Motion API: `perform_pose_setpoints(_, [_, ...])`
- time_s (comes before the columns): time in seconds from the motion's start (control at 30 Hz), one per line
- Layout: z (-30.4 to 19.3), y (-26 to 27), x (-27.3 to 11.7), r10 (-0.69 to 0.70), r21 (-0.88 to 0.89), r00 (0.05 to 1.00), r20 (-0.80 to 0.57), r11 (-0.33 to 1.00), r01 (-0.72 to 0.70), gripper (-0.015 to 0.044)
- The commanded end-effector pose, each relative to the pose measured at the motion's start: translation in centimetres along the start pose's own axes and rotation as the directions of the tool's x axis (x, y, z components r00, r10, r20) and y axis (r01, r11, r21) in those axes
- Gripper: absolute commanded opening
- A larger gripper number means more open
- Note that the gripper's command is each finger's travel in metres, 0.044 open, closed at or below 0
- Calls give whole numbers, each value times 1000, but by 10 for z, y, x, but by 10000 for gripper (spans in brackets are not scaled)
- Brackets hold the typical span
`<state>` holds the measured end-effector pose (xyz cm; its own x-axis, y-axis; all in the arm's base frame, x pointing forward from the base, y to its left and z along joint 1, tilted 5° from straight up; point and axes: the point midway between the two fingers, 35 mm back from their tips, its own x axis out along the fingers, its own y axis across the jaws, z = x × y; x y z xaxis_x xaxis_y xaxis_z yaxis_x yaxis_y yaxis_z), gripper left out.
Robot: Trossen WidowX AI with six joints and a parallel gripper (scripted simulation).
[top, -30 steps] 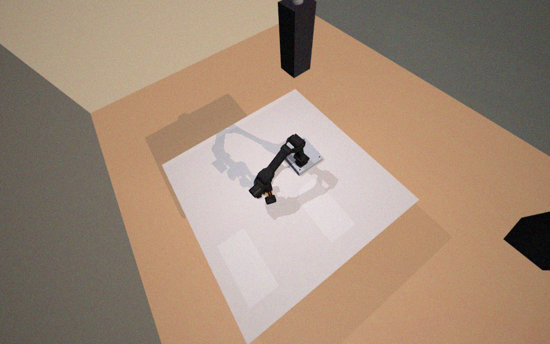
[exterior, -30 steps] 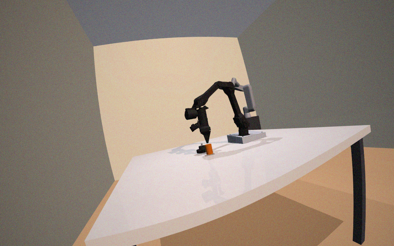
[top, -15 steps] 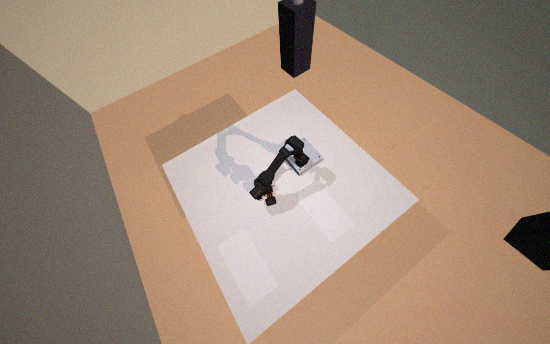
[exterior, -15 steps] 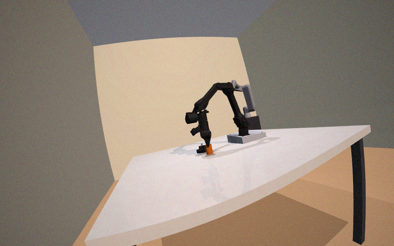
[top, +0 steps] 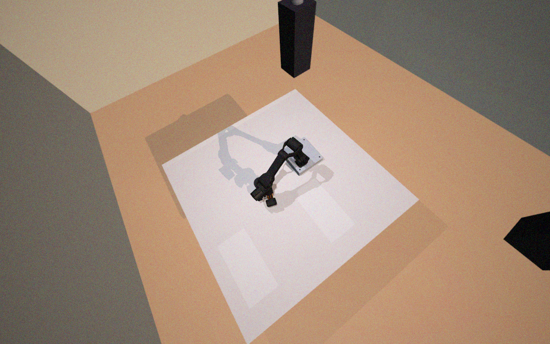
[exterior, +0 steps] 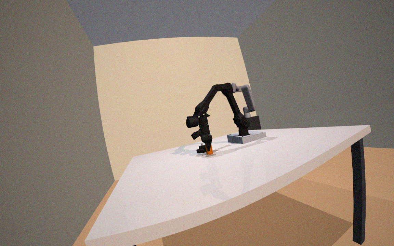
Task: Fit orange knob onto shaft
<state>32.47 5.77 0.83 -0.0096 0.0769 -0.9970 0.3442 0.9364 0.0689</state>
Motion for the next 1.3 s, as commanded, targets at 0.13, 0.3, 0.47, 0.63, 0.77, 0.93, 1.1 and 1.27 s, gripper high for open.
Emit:
perform_pose_setpoints(0.13, [-4,-2,16,-8,6,1000,-12,1000,8,440])
perform_pose_setpoints(0.3, [-4,-2,17,-8,6,1000,-12,1000,8,361])
perform_pose_setpoints(0.47, [-4,-2,17,-8,6,1000,-12,1000,8,230])
perform_pose_setpoints(0.63, [-4,-2,17,-8,6,1000,-12,1000,8,157])
perform_pose_setpoints(0.77, [-4,-2,17,-8,6,1000,-12,1000,8,131])
perform_pose_setpoints(0.93, [0,-1,4,-8,6,1000,-11,1000,8,0])
perform_pose_setpoints(1.1, [7,1,-24,-8,6,1000,-11,1000,8,0])
perform_pose_setpoints(1.27, [11,1,-54,-8,6,1000,-10,1000,8,0])
